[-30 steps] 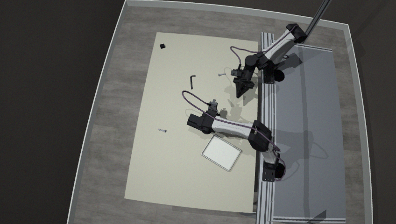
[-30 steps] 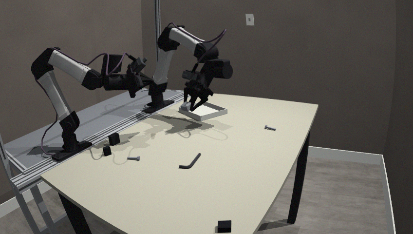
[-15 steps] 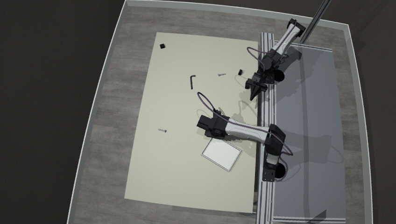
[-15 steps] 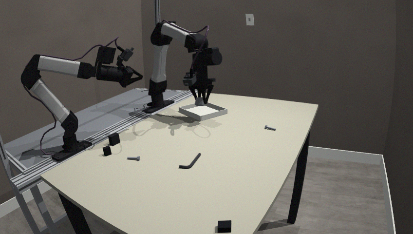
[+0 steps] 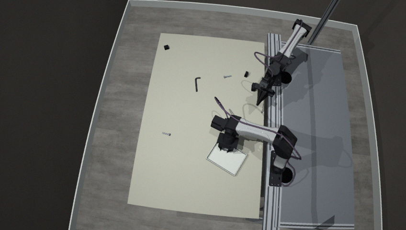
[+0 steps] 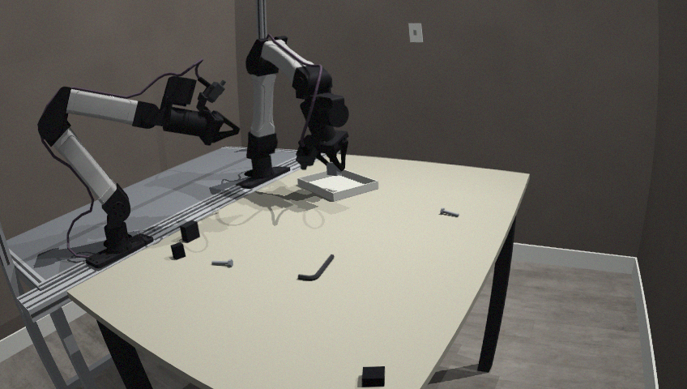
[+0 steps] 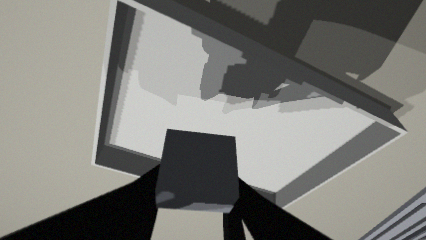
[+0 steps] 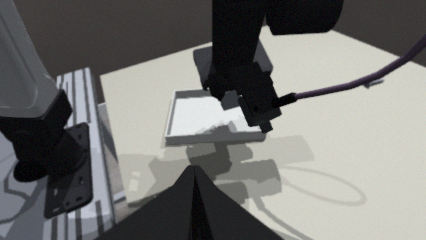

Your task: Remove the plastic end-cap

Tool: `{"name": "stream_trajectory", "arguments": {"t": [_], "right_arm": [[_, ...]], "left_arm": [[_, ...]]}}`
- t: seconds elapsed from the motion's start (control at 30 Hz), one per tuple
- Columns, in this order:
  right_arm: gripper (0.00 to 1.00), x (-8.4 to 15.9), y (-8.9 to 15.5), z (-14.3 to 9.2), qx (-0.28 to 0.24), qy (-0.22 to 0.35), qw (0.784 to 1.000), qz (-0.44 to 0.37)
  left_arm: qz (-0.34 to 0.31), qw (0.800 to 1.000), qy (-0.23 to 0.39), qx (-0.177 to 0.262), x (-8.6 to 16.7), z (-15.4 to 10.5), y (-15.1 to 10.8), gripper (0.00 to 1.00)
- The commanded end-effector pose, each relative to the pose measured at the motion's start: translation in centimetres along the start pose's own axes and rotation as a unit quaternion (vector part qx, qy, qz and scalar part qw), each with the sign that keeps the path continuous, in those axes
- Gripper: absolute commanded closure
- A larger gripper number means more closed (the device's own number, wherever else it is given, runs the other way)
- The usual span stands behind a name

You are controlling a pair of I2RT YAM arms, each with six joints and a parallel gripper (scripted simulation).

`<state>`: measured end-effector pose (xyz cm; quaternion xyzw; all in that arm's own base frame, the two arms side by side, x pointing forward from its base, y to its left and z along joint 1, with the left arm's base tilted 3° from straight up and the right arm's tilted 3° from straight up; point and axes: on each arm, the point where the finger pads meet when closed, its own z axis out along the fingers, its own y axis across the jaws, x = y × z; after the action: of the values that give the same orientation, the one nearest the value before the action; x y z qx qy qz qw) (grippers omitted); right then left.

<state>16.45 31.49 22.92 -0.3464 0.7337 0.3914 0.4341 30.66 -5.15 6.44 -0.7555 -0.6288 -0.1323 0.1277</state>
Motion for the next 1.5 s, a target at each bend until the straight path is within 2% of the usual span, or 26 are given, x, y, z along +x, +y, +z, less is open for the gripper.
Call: {"name": "stream_trajectory", "arguments": {"t": [0.0,0.07,0.2,0.43,0.53,0.8,0.9,0.93,1.0,1.03,1.27,1.4,1.47], "right_arm": [[1.0,-0.7,0.3,0.0,0.004,0.01,1.0,-0.008],[1.0,-0.6,0.5,0.2,0.001,0.012,1.0,-0.007],[1.0,-0.5,0.7,0.6,0.003,0.014,1.0,-0.002],[1.0,-0.3,0.9,0.9,0.003,0.017,1.0,-0.001],[1.0,-0.3,0.8,0.9,0.003,0.017,1.0,-0.001],[1.0,-0.3,0.8,0.9,0.003,0.017,1.0,-0.001],[1.0,-0.3,0.8,0.9,0.003,0.017,1.0,-0.001],[1.0,-0.3,0.8,1.0,0.004,0.017,1.0,-0.001],[1.0,-0.3,0.8,1.0,0.004,0.017,1.0,-0.001],[1.0,-0.3,0.8,1.0,0.004,0.017,1.0,-0.001],[1.0,-0.3,0.8,1.0,0.004,0.017,1.0,-0.001],[1.0,-0.1,0.6,0.9,0.007,0.023,1.0,-0.004],[1.0,-0.1,0.6,0.9,0.007,0.023,1.0,-0.004]], "left_arm": [[-0.01,0.999,0.035,0.01,1.4,0.8,-1.0,0.72],[-0.011,0.999,0.034,0.032,1.4,2.1,-1.8,0.72],[-0.01,0.998,0.035,0.05,1.6,2.9,-2.8,0.72],[-0.013,0.999,0.034,0.038,1.1,2.9,-1.6,0.72],[-0.011,0.999,0.037,0.034,1.7,3.2,-1.1,0.72],[-0.004,0.998,0.039,0.047,1.7,5.5,-2.0,0.72],[-0.006,0.998,0.039,0.043,1.5,5.4,-1.7,0.72],[-0.007,0.998,0.039,0.042,1.5,5.3,-2.0,0.72],[-0.01,0.999,0.034,0.036,1.4,4.2,-2.3,0.5],[-0.013,0.999,0.031,0.032,1.4,3.4,-2.2,0.42],[-0.014,0.999,0.028,0.033,1.1,-1.3,-1.7,0.42],[-0.026,0.999,0.024,0.041,0.9,-3.2,-1.8,0.4],[-0.026,0.999,0.024,0.041,0.9,-3.2,-1.8,0.4]]}}
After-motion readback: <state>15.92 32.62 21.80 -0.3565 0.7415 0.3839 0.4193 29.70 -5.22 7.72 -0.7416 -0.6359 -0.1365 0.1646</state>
